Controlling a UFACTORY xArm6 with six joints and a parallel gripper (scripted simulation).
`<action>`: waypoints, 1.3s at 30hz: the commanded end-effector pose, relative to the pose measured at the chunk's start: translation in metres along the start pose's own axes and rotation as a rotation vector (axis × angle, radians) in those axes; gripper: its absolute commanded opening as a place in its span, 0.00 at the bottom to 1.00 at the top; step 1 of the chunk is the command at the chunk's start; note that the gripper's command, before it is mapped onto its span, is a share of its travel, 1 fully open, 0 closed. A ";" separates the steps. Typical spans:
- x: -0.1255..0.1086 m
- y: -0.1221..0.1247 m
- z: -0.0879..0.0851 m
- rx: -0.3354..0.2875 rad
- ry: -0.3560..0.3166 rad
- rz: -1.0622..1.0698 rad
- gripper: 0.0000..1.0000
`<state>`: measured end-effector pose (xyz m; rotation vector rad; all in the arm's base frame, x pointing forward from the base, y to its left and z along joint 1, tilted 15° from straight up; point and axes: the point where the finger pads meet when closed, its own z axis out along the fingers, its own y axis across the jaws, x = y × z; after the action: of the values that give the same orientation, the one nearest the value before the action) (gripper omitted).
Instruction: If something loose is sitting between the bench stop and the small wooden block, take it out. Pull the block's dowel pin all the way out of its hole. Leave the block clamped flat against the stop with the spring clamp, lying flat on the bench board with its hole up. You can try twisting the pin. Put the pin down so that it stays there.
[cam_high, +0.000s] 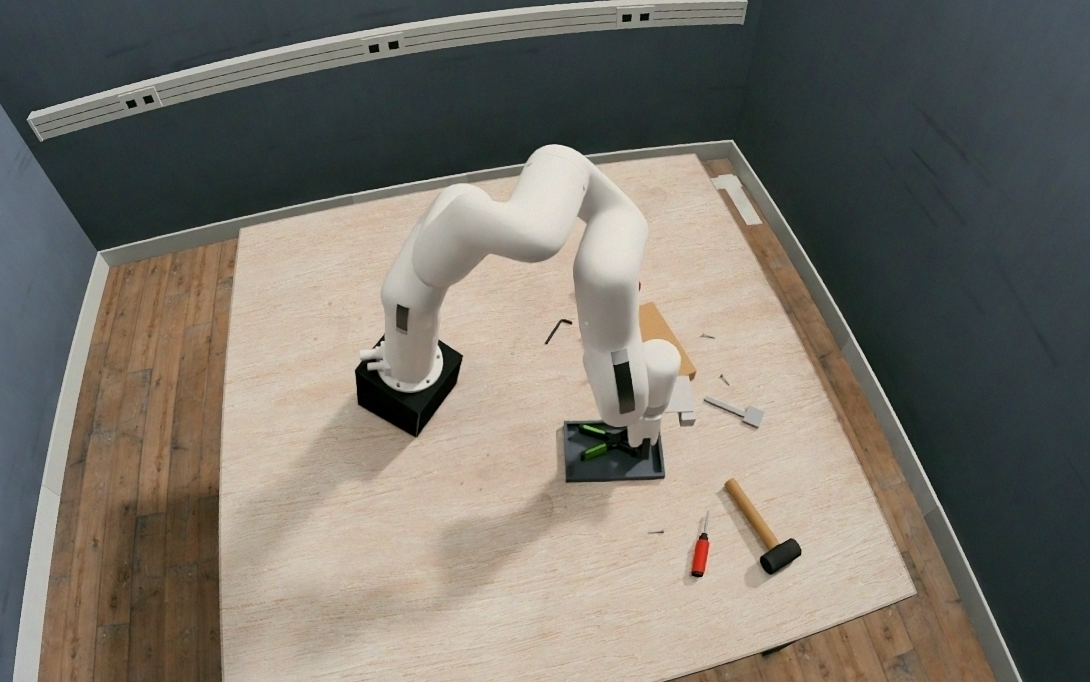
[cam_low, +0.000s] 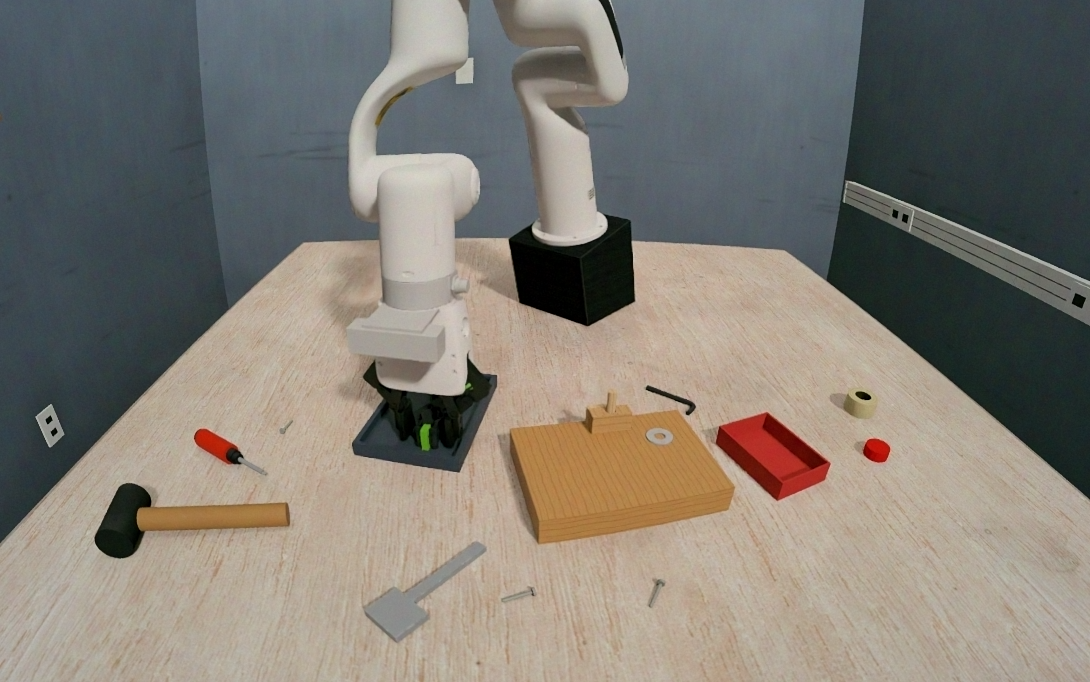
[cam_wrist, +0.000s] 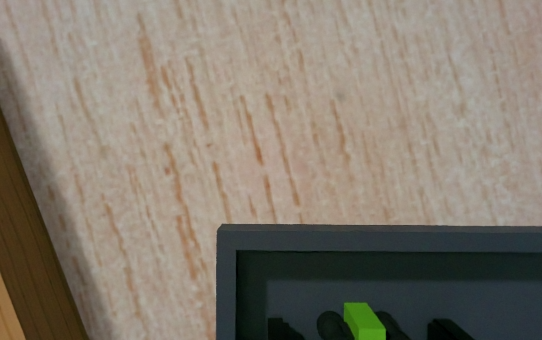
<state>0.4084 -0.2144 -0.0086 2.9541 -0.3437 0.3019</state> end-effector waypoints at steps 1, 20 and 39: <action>0.001 0.000 0.001 -0.002 0.004 0.000 0.55; 0.001 0.000 0.001 -0.002 0.004 0.000 0.55; 0.001 0.000 0.001 -0.002 0.004 0.000 0.35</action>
<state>0.4091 -0.2149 -0.0102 2.9527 -0.3437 0.3035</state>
